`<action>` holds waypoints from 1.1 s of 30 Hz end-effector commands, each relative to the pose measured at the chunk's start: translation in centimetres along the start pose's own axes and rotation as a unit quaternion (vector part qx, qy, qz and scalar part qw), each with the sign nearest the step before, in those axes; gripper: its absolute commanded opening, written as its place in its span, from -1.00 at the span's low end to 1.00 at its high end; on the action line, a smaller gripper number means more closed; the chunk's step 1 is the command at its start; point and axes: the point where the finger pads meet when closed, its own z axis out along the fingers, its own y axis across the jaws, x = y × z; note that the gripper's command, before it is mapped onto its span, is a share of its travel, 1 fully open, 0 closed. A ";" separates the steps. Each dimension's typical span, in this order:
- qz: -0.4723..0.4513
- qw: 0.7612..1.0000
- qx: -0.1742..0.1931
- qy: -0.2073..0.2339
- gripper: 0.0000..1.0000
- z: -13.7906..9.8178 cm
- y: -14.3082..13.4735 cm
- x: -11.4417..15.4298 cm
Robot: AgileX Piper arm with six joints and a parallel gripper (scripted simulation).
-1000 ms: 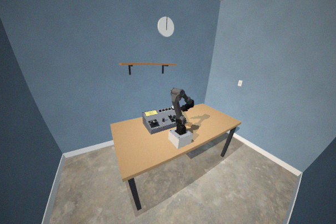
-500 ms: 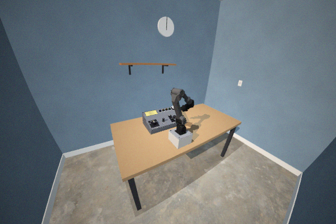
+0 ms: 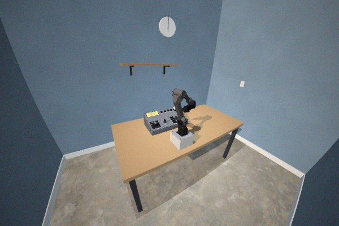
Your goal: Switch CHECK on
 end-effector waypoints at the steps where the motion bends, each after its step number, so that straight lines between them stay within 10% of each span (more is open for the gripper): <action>1: 0.000 1.000 0.000 0.000 1.00 0.0 0.0 0.0; 33: 0.000 1.000 0.000 0.000 1.00 -0.8 0.0 -0.4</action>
